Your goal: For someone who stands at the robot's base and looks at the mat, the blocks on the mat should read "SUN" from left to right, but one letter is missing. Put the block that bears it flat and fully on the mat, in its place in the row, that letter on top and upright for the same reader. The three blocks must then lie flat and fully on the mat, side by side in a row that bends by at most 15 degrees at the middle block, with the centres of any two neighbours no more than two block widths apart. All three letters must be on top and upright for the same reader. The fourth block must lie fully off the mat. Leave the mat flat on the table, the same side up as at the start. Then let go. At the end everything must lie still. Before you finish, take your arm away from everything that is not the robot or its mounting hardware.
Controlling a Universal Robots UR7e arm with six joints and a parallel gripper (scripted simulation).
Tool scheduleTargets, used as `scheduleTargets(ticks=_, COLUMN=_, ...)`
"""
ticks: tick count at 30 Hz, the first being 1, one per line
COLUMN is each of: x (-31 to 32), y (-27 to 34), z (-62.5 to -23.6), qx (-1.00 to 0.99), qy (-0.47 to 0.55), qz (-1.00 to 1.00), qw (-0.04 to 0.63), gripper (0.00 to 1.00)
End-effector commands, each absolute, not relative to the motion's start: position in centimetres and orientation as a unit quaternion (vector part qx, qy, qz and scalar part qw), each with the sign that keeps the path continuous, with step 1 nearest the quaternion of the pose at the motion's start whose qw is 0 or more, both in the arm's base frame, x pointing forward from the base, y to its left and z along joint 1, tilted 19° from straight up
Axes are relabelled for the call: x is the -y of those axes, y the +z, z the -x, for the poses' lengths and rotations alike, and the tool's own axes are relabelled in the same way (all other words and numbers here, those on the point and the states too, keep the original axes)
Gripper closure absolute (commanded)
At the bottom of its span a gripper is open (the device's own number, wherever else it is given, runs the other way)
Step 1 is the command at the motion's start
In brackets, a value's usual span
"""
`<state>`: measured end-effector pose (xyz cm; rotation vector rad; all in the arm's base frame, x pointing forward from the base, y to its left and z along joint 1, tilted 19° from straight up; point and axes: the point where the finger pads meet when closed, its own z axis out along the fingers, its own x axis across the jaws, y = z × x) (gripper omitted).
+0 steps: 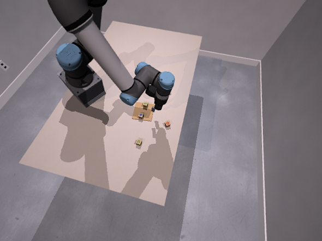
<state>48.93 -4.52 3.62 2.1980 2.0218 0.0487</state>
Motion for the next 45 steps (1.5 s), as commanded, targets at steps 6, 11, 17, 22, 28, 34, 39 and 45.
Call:
scheduleTargets(ticks=6, x=-0.6, y=0.9, z=-42.1, qx=-0.679, qy=-0.043, qz=-0.73, qw=0.064, gripper=0.0)
scheduleTargets(ticks=11, x=-1.1, y=0.5, z=-41.1, qx=-0.68, qy=-0.052, qz=-0.729, qw=0.063, gripper=0.0)
scheduleTargets(ticks=17, x=-1.1, y=0.5, z=-41.1, qx=-0.68, qy=-0.052, qz=-0.729, qw=0.063, gripper=0.0)
scheduleTargets(ticks=22, x=-1.1, y=0.5, z=-41.1, qx=-0.68, qy=-0.052, qz=-0.729, qw=0.063, gripper=0.0)
scheduleTargets(ticks=28, x=-1.1, y=0.5, z=-41.1, qx=-0.68, qy=-0.052, qz=-0.729, qw=0.063, gripper=0.0)
scheduleTargets(ticks=34, x=-1.1, y=0.5, z=-41.1, qx=-0.68, qy=-0.052, qz=-0.729, qw=0.063, gripper=0.0)
scheduleTargets(ticks=39, x=-1.1, y=0.5, z=-41.1, qx=-0.68, qy=-0.052, qz=-0.729, qw=0.063, gripper=0.0)
scheduleTargets(ticks=45, x=-1.1, y=0.5, z=-41.1, qx=-0.68, qy=-0.052, qz=-0.729, qw=0.063, gripper=0.0)
